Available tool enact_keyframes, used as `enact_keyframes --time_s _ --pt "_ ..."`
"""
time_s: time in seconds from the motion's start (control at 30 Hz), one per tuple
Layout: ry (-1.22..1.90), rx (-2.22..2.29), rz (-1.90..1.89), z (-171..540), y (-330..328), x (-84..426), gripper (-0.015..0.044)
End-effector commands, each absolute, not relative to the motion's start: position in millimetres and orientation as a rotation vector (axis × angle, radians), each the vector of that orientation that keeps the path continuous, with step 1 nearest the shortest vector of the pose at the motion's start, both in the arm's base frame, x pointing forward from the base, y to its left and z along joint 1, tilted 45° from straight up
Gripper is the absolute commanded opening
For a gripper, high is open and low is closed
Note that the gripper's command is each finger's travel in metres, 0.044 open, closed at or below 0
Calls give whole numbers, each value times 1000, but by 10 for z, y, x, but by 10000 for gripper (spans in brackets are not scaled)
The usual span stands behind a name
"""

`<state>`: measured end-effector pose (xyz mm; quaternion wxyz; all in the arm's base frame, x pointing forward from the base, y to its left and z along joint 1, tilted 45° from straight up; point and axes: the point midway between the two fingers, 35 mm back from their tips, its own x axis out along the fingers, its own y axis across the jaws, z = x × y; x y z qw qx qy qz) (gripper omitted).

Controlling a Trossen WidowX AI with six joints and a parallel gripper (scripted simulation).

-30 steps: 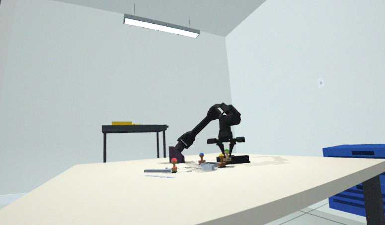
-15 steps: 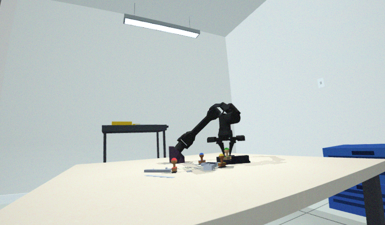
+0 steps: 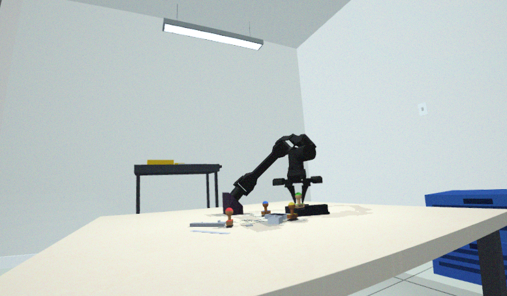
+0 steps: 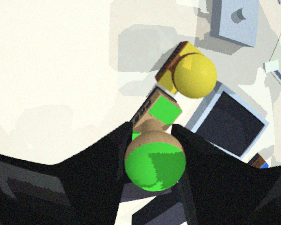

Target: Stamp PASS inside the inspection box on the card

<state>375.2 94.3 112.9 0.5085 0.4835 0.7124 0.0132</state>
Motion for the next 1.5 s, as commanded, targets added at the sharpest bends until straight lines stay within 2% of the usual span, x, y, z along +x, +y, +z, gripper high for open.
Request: enact_keyframes --time_s 0.0,1.47 --pt "1711 1163 31 1148 905 3762 0" --pt "1712 1162 30 1301 755 3754 0"
